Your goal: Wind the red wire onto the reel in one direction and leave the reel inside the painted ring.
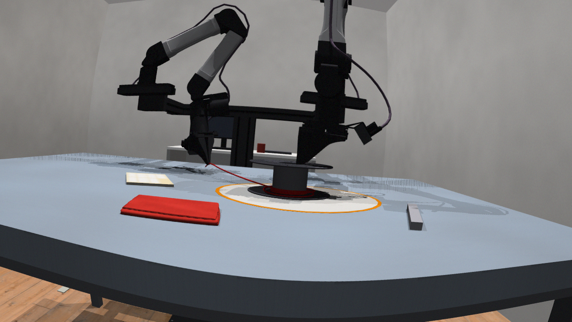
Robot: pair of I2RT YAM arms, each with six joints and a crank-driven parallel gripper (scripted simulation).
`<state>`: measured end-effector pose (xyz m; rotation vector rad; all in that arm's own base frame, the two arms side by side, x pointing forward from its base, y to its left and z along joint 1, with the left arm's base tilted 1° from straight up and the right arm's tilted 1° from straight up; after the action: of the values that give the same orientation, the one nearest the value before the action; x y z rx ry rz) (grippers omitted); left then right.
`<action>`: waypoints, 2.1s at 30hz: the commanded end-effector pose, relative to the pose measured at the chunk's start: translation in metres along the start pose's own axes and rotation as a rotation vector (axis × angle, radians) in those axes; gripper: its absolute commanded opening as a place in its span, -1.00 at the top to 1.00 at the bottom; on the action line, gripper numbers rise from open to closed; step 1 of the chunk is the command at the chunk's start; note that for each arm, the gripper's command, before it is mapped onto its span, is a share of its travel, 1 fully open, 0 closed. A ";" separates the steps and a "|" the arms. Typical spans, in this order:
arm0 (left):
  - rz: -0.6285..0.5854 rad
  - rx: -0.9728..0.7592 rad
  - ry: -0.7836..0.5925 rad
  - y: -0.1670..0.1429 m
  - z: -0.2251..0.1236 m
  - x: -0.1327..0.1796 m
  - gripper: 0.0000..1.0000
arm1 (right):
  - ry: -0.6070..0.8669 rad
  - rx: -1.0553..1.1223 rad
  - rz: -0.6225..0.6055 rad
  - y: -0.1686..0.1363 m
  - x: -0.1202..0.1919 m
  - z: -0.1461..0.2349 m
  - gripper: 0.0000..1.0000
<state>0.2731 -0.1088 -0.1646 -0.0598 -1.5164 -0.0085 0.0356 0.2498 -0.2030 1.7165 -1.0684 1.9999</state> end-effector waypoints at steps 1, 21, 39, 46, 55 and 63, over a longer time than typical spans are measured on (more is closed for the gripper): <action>-0.042 0.046 -0.063 0.000 -0.018 0.031 -0.86 | -0.011 -0.003 -0.023 0.003 -0.001 0.001 1.00; -0.071 -0.999 -0.036 0.013 -0.040 0.029 -0.86 | -0.010 -0.026 -0.021 -0.015 0.005 -0.010 1.00; -0.141 -2.026 -0.081 -0.028 -0.089 0.029 -0.86 | -0.010 -0.025 -0.021 -0.019 0.007 -0.014 1.00; -0.175 -2.472 -0.076 -0.053 -0.097 0.030 -0.86 | -0.010 -0.025 -0.021 -0.019 0.007 -0.014 1.00; -0.172 -2.988 -0.010 -0.060 -0.097 0.028 -0.86 | -0.010 -0.023 -0.021 -0.017 0.007 -0.013 1.00; -0.097 -3.352 0.083 -0.060 -0.097 0.024 -0.86 | -0.010 -0.021 -0.021 -0.015 0.007 -0.012 1.00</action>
<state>0.3741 -0.1737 -0.1394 2.1128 -0.0174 2.2598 0.0385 0.2581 -0.1994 1.6862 -1.0364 1.9790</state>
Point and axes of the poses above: on each arm, the point where the finger pads meet when closed, its own x axis back along the fingers, its own z axis across the jaws, y = z × x, the point moved 2 cm from there along x, back along the fingers, and after that the axes turned 12 degrees about x, right-handed, at the moved point
